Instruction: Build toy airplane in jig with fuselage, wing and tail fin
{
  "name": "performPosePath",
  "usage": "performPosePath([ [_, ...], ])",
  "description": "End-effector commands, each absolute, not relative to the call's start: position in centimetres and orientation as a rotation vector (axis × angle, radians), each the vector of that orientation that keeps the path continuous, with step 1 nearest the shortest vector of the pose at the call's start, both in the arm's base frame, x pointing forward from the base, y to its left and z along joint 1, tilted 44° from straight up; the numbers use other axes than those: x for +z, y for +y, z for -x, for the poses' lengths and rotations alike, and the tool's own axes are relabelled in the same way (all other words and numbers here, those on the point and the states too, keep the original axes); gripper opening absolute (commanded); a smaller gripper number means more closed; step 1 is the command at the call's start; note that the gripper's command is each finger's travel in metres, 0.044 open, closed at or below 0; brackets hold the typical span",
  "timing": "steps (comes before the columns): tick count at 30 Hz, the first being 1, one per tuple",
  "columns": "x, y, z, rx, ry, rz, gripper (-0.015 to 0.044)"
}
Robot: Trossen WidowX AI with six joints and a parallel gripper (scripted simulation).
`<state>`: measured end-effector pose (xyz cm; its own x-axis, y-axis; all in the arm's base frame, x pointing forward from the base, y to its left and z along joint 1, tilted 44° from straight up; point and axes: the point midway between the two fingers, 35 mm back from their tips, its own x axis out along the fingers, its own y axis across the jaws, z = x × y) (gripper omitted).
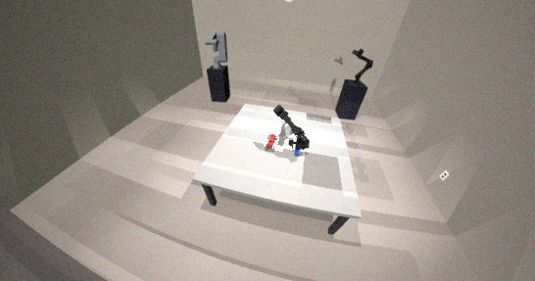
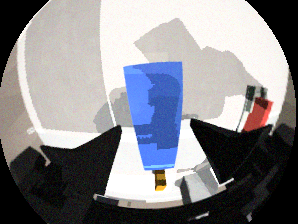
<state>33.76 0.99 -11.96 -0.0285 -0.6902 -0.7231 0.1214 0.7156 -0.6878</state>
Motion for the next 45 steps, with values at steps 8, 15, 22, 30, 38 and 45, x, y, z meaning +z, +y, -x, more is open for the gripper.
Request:
performPosePath([
  [8, -12.4, 0.6, -33.7, -0.692, 1.464, 0.505, 0.0309],
  [15, -12.4, 0.6, -33.7, -0.692, 1.464, 0.505, 0.0184],
  [22, -12.4, 0.6, -33.7, -0.692, 1.464, 0.505, 0.0078],
  [30, -10.9, 1.8, -33.8, -0.692, 1.469, 0.519, 0.0],
  [38, -9.3, 3.6, -34.2, -0.689, 1.468, 0.513, 0.0],
  [45, -7.8, 5.2, -34.3, -0.687, 1.468, 0.509, 0.0],
])
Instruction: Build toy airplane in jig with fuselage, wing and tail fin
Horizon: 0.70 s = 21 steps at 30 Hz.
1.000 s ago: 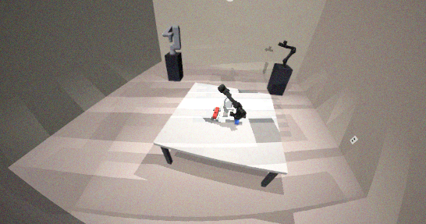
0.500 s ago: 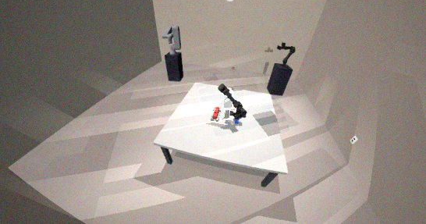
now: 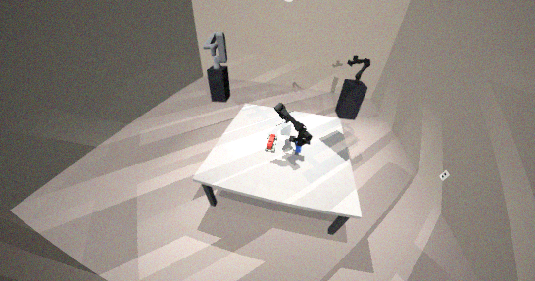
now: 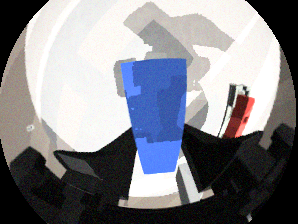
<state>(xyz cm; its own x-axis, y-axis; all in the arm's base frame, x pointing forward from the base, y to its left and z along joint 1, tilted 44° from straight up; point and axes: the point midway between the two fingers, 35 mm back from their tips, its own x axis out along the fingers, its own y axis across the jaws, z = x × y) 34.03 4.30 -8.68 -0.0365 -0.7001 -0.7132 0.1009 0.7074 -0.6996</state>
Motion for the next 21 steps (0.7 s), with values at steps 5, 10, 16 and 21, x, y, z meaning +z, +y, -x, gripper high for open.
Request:
performPosePath([
  [5, -6.7, 6.3, -34.4, -0.686, 1.467, 0.506, 0.0],
  [10, -5.6, 7.4, -34.3, -0.687, 1.467, 0.504, 0.0],
  [16, -4.1, 8.7, -34.2, -0.687, 1.467, 0.502, 0.0],
  [21, -3.3, 9.5, -34.0, -0.688, 1.466, 0.501, 0.0],
])
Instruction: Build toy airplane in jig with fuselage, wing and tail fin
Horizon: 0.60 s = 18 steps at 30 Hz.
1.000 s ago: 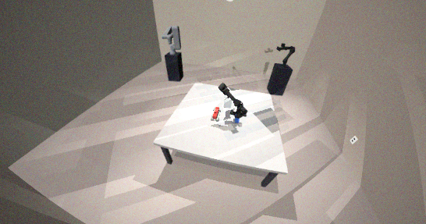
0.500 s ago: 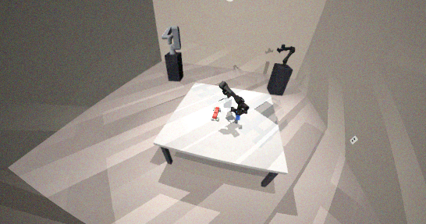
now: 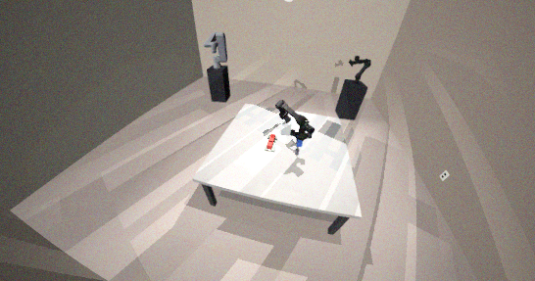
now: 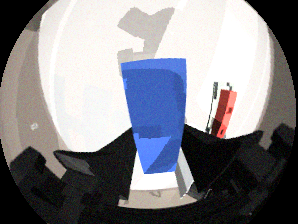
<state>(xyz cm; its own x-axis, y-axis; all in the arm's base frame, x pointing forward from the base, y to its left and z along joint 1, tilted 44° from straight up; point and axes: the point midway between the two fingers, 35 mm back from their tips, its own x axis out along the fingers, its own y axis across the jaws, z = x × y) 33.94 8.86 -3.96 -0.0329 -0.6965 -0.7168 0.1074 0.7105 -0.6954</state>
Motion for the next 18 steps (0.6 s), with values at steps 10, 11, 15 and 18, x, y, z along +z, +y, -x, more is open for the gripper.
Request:
performPosePath([
  [10, -1.7, 7.5, -34.4, -0.583, 1.521, 0.595, 0.0],
  [11, -1.5, 7.2, -34.4, -0.569, 1.528, 0.608, 0.0],
  [15, -0.7, 6.2, -34.5, -0.512, 1.554, 0.659, 0.0],
  [18, -0.1, 5.4, -34.6, -0.469, 1.572, 0.697, 0.0],
])
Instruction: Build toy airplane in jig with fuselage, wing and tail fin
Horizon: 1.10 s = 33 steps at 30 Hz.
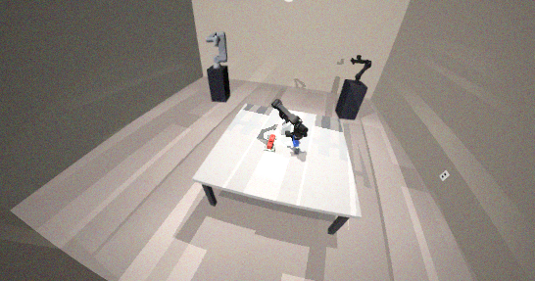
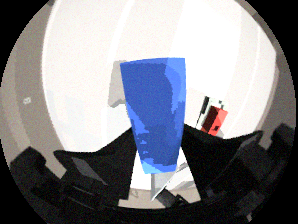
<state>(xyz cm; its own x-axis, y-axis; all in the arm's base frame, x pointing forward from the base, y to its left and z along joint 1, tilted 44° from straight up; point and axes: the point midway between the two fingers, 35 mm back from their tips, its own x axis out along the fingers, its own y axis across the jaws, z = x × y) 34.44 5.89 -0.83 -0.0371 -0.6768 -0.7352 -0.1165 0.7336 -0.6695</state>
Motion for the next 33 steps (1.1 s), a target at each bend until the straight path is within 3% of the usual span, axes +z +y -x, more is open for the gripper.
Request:
performPosePath([
  [1, 0.1, 5.1, -34.6, -0.455, 1.578, 0.71, 0.0],
  [33, 6.0, -3.5, -32.9, 0.01, 1.712, 1.128, 0.0],
])
